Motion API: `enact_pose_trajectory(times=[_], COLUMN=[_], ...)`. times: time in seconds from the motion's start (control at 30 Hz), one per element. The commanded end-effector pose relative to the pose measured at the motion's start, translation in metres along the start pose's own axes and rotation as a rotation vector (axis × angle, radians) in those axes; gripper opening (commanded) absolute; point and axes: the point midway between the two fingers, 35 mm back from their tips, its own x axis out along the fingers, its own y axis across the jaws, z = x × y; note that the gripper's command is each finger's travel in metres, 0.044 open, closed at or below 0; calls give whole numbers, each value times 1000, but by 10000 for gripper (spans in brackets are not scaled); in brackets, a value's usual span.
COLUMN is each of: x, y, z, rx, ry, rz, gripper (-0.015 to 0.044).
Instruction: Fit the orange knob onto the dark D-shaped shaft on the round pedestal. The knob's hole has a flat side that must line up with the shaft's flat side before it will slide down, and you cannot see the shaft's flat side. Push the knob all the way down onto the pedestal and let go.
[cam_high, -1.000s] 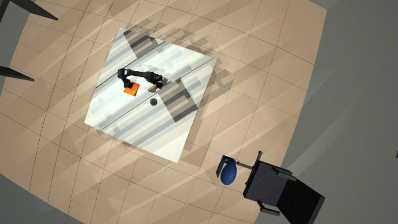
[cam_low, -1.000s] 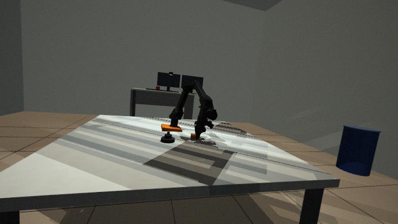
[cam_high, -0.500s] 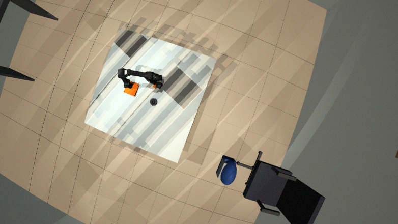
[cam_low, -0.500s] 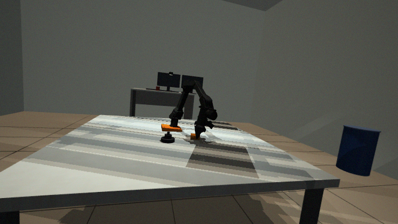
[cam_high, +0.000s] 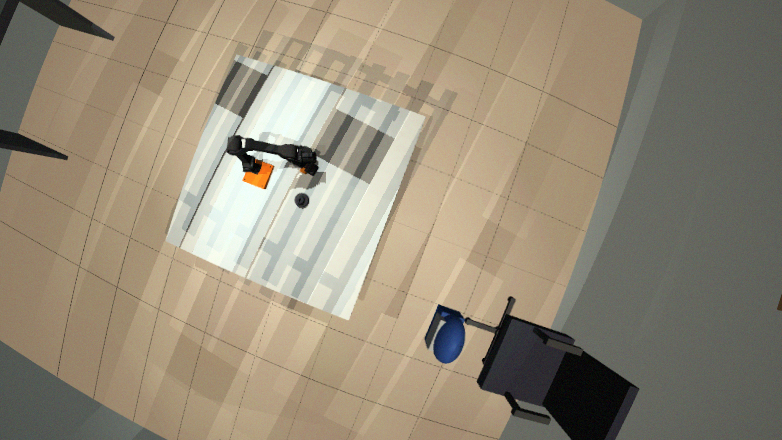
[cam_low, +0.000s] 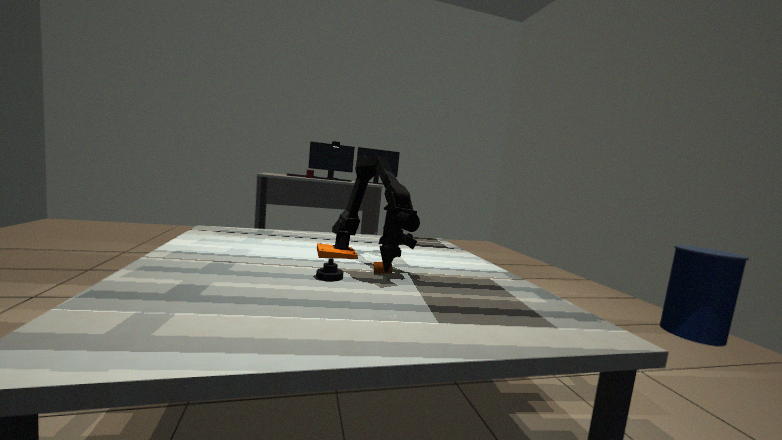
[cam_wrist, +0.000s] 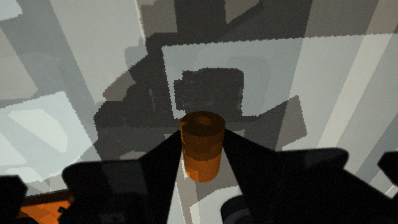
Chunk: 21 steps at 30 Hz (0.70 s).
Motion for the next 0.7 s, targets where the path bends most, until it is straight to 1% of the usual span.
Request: enact_pose_trajectory(times=[0.0, 0.67], x=[-3, -10], y=[0, 0], z=[-4, -25], rx=[-3, -4], ry=[-77, -419], rz=[-2, -2], gripper=[181, 181])
